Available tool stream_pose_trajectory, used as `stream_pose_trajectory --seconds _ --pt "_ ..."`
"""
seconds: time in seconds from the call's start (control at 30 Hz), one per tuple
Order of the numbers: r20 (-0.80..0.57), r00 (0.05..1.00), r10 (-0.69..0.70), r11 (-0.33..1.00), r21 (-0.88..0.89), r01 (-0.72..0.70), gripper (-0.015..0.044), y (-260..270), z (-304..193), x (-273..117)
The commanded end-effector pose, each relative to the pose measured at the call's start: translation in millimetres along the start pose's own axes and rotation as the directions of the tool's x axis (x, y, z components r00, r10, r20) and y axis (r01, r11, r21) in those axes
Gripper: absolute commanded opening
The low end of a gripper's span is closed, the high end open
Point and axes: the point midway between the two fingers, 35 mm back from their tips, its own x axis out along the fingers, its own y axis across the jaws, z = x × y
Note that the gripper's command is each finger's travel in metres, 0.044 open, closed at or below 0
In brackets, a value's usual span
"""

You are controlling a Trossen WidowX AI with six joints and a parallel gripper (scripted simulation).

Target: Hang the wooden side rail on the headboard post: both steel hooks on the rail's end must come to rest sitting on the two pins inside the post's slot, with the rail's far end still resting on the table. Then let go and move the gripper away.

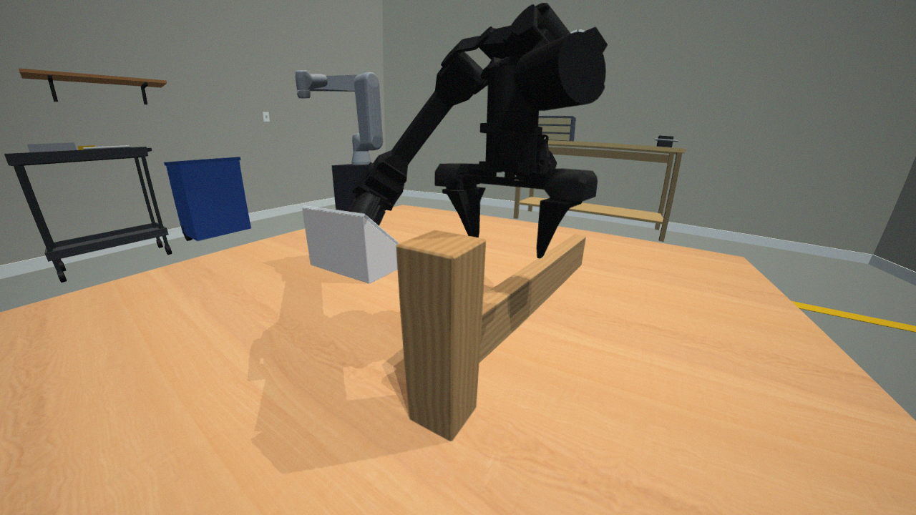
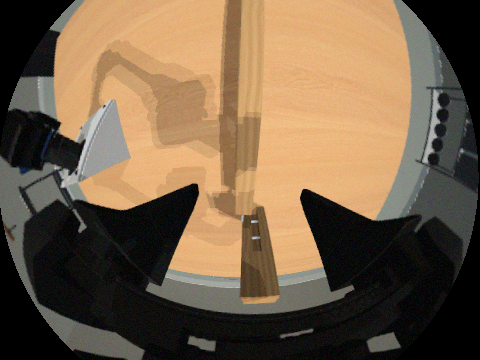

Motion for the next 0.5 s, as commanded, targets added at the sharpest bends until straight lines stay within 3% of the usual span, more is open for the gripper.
stream_pose_trajectory --seconds 0.0,0.47 --pt "0.012 1.0 0.01 1.0 0.001 -0.01 0.044 2 3 24" --pt "0.012 1.0 0.009 1.0 0.001 -0.009 0.044 2 3 49"
